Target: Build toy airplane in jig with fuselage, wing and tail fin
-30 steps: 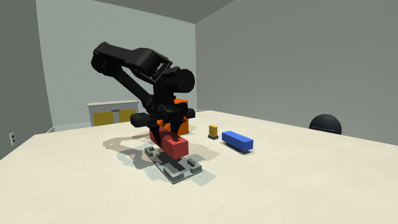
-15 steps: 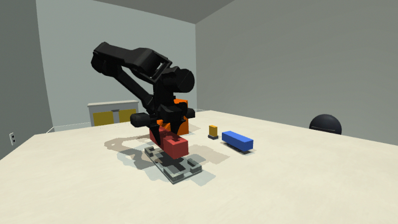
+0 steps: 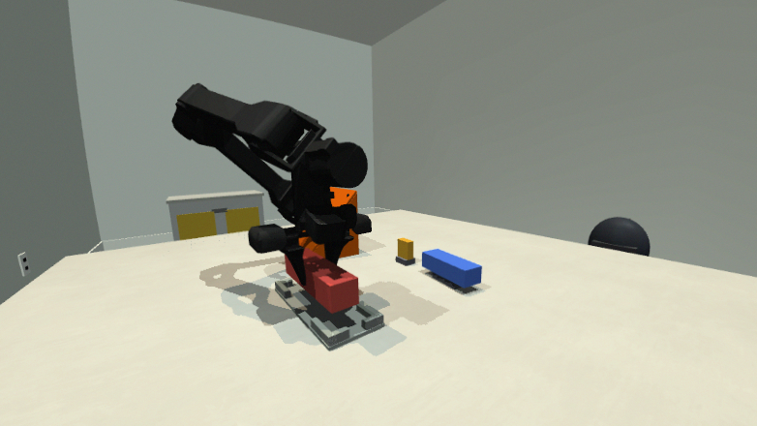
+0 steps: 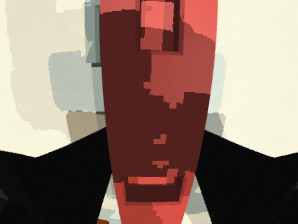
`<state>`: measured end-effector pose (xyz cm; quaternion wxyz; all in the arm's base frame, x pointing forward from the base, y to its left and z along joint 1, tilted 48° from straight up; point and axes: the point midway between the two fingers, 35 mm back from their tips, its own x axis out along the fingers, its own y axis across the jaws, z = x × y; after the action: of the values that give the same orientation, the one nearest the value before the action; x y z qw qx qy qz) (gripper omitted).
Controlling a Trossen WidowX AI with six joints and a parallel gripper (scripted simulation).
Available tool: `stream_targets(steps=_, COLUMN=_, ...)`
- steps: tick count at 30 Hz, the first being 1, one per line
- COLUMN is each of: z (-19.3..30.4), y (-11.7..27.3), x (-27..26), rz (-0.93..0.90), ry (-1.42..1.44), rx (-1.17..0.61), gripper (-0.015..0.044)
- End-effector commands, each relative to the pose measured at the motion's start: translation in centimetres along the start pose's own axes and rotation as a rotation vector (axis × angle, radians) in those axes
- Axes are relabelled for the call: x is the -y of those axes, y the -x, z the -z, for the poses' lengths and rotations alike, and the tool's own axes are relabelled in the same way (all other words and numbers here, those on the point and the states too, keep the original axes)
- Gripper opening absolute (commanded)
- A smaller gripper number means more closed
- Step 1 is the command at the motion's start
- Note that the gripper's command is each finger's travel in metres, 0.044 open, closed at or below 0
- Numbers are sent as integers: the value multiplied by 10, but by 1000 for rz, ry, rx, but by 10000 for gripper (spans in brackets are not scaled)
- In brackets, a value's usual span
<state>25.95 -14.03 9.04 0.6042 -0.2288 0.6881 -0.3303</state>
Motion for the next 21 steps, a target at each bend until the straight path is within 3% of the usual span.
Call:
stream_targets(steps=1, z=0, y=-7, x=1, rz=3, ry=3, rx=1, gripper=196)
stream_targets(steps=21, z=1, y=-23, x=2, rz=2, ry=-2, rx=1, gripper=176)
